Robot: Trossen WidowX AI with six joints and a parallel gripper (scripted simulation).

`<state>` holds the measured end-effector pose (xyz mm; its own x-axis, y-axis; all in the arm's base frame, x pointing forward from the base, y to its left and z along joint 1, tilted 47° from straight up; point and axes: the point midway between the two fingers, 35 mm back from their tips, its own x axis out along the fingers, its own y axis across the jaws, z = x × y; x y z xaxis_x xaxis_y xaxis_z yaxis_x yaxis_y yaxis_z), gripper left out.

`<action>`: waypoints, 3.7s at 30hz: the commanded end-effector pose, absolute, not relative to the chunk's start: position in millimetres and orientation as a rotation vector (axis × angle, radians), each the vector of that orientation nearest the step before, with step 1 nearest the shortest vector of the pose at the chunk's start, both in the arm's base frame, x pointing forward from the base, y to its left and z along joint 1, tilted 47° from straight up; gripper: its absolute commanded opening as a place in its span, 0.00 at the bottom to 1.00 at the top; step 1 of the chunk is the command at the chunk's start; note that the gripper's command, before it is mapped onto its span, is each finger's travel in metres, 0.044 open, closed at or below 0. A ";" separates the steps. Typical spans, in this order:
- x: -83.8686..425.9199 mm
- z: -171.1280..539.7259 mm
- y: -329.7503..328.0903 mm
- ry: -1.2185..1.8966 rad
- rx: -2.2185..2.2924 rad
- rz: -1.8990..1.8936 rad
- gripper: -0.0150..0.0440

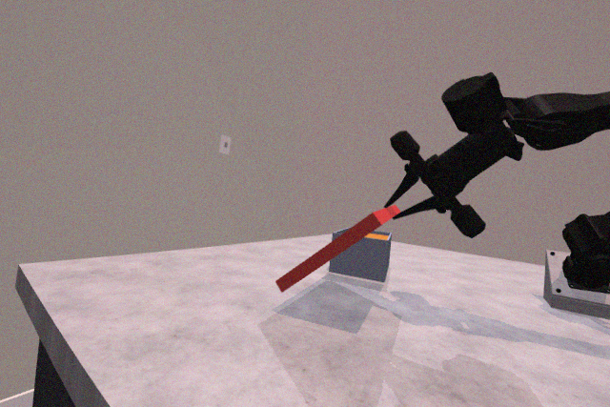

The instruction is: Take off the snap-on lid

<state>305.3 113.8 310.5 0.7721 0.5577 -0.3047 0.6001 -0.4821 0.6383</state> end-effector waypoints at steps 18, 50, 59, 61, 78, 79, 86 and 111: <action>305.9 302.1 124.7 0.842 2.202 -0.062 0.25; 307.1 285.1 143.2 0.842 2.203 -0.061 0.25; 307.4 280.3 148.4 0.842 2.204 -0.061 0.25; 307.5 279.2 149.6 0.842 2.204 -0.061 0.25; 308.1 270.1 159.4 0.842 2.205 -0.060 0.25; 308.2 269.5 160.0 0.842 2.205 -0.060 0.25; 308.4 265.8 164.1 0.842 2.205 -0.060 0.25; 309.4 252.3 178.6 0.842 2.206 -0.059 0.25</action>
<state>308.9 172.9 262.1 0.7915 0.5478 -0.2710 0.5704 -0.5029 0.6494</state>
